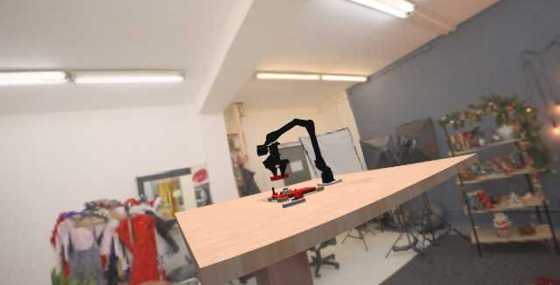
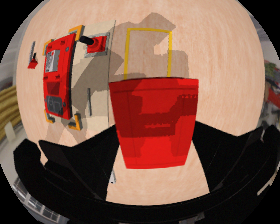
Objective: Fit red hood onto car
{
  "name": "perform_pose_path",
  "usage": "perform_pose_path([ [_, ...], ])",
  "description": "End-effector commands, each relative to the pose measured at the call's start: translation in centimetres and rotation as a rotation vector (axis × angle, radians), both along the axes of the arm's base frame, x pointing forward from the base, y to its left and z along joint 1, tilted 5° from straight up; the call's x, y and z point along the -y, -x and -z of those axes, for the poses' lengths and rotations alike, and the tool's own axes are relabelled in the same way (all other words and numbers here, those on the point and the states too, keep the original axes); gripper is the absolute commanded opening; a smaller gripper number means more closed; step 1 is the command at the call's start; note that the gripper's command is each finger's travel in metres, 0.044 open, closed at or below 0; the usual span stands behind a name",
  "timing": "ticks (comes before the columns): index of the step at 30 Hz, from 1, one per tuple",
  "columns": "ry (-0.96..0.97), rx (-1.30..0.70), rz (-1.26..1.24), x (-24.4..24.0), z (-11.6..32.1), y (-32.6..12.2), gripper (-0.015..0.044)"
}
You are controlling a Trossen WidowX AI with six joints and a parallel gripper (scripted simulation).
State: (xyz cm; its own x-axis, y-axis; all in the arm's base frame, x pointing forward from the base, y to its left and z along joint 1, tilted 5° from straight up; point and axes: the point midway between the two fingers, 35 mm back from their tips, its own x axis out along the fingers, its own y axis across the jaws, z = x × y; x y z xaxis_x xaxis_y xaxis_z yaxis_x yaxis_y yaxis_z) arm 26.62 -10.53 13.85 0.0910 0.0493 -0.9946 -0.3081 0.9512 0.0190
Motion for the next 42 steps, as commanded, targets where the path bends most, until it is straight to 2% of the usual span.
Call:
perform_pose_path([
  [1,0.0,0.001,-0.004,0.0,-0.6,0.0,0.0],
  [13,-0.003,0.002,0.029,-2.8,-0.5,-1.8,0.0],
  [42,-0.02,0.006,0.138,-13.7,-1.8,-5.5,0.0],
])
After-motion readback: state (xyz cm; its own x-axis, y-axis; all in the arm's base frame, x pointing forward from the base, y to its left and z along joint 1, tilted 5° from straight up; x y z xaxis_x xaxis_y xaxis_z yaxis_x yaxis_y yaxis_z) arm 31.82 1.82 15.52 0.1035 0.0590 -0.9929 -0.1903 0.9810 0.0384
